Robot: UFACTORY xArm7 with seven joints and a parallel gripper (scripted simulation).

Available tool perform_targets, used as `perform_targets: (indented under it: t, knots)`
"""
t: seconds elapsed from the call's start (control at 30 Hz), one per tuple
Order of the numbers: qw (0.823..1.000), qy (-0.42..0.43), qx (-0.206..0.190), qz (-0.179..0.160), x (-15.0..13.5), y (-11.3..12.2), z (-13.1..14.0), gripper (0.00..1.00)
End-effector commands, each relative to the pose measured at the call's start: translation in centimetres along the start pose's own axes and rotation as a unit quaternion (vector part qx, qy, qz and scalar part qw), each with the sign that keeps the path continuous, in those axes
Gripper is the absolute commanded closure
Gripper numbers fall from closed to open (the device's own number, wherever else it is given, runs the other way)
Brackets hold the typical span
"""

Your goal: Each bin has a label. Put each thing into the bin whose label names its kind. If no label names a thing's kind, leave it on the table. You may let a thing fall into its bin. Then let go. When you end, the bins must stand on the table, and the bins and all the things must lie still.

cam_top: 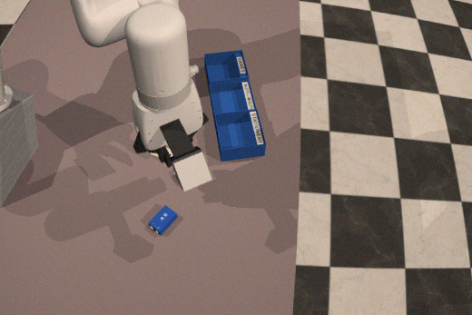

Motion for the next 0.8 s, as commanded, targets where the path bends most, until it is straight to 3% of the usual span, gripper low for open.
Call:
perform_targets:
  t: [0.0,0.77]
  knots:
    - [1.000,0.002,0.002,-0.005,0.25,-0.19,-0.76,0.71]
    - [1.000,0.002,0.002,-0.005,-0.16,-0.20,-0.33,0.71]
Point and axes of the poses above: the point where the finger pads meet when closed, its own y axis back along the fingers, its own x axis across the jaws, z = x × y, the point moved 9 cm from there along y, back along the fingers, and after that the axes turned 3 degrees about y, right-handed, at the moved point
